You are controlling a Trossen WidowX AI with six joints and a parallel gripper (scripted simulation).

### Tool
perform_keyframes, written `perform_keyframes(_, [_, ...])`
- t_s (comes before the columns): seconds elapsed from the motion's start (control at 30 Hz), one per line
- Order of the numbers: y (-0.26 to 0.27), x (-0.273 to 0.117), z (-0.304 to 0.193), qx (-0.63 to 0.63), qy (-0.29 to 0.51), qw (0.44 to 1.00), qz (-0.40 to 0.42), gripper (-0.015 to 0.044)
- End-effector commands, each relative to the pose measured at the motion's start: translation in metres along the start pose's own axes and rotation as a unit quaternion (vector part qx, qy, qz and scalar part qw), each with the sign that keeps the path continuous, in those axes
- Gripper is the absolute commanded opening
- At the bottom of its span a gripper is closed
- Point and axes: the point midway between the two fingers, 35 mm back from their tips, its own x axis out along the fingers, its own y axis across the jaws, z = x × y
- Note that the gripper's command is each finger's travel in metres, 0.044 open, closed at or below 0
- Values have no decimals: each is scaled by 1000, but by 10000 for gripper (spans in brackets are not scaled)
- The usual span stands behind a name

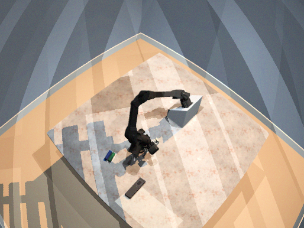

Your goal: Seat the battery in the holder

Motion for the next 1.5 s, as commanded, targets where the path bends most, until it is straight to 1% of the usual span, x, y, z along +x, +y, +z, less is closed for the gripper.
perform_keyframes(0.0, [0, -3, 5, 6, -10, 1000, 2, 74])
perform_keyframes(1.47, [6, 5, 8, 1, -96, 995, 16, 74])
